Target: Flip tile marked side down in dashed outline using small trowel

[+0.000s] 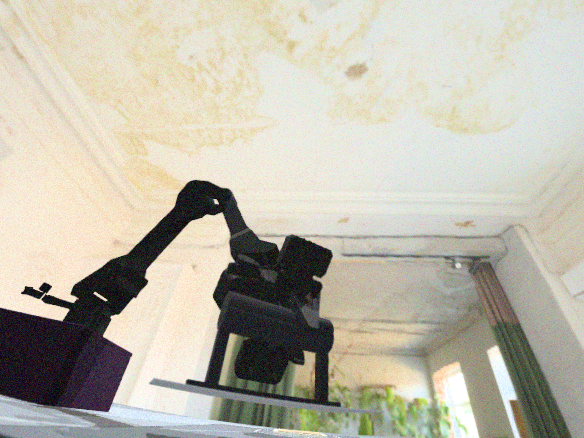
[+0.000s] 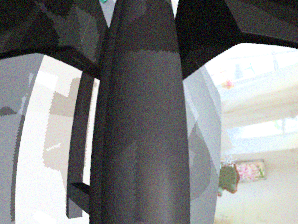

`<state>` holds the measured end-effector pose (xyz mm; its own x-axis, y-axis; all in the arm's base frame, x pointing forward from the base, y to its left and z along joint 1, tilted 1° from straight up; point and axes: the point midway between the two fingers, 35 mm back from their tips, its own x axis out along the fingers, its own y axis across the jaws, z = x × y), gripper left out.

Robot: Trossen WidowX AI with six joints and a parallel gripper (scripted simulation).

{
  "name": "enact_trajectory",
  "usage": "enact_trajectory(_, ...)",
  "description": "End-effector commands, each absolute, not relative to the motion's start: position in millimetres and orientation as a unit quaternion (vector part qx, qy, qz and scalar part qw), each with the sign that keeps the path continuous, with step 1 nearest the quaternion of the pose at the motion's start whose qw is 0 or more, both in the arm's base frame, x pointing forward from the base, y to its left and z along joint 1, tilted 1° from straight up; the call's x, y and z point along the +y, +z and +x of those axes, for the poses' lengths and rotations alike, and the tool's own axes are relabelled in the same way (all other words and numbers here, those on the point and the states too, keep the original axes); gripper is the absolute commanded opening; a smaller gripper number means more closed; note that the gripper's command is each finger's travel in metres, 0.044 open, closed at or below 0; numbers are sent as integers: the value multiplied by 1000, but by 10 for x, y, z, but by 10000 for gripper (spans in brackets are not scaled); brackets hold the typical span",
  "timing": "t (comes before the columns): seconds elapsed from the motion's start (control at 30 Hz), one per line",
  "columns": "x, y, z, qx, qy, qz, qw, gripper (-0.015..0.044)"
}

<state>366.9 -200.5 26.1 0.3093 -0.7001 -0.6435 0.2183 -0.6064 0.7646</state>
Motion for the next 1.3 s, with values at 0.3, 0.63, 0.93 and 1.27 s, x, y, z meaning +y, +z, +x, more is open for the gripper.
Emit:
enact_trajectory(0.3,-2041,157,3693,-185,-561,697,406,0)
enact_trajectory(0.63,-2039,-4,3704,-184,-562,698,405,0)
enact_trajectory(0.93,-2038,-76,3706,-184,-562,698,405,79)
enact_trajectory(1.27,-2038,-76,3706,-184,-562,698,405,300)
